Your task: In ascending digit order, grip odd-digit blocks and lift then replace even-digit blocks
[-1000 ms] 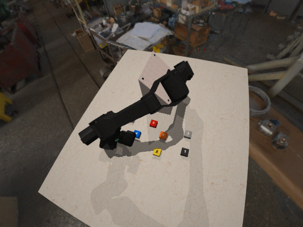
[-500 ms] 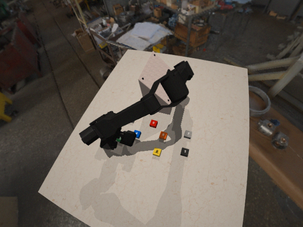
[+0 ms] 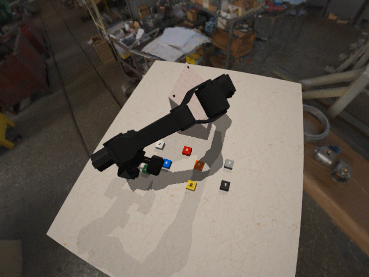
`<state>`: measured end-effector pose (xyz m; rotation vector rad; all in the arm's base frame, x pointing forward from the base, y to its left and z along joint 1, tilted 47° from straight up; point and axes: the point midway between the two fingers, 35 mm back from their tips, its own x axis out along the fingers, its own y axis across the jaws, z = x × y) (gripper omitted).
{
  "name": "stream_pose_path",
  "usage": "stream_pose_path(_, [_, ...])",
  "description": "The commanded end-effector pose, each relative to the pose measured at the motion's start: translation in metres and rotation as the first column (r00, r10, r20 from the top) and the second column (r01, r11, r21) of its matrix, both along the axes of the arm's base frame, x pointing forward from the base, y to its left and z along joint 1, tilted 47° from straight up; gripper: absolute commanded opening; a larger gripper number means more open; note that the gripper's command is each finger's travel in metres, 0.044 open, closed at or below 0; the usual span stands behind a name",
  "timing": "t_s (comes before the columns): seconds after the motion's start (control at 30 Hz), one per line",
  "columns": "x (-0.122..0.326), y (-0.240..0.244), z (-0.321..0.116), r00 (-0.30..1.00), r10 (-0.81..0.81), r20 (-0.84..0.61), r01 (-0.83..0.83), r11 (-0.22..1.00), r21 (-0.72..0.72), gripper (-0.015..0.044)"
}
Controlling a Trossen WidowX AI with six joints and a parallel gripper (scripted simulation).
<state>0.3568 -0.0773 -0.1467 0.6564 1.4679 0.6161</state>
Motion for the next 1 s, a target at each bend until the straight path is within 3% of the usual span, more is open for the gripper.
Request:
stream_pose_path(0.0, [0.003, -0.006, 0.007, 1.000, 0.008, 0.008, -0.008, 1.000, -0.007, 0.0374])
stream_pose_path(0.17, [0.001, -0.060, 0.058, 1.000, 0.008, 0.008, -0.008, 1.000, -0.009, 0.0242])
stream_pose_path(0.33, [0.001, -0.062, 0.060, 1.000, 0.008, 0.008, -0.008, 1.000, -0.009, 0.0120])
stream_pose_path(0.63, [0.001, -0.061, 0.062, 1.000, 0.008, 0.006, -0.008, 1.000, -0.010, 0.0120])
stream_pose_path(0.97, [-0.005, 0.029, 0.169, 0.999, 0.013, -0.030, -0.014, 0.999, -0.031, 0.0120])
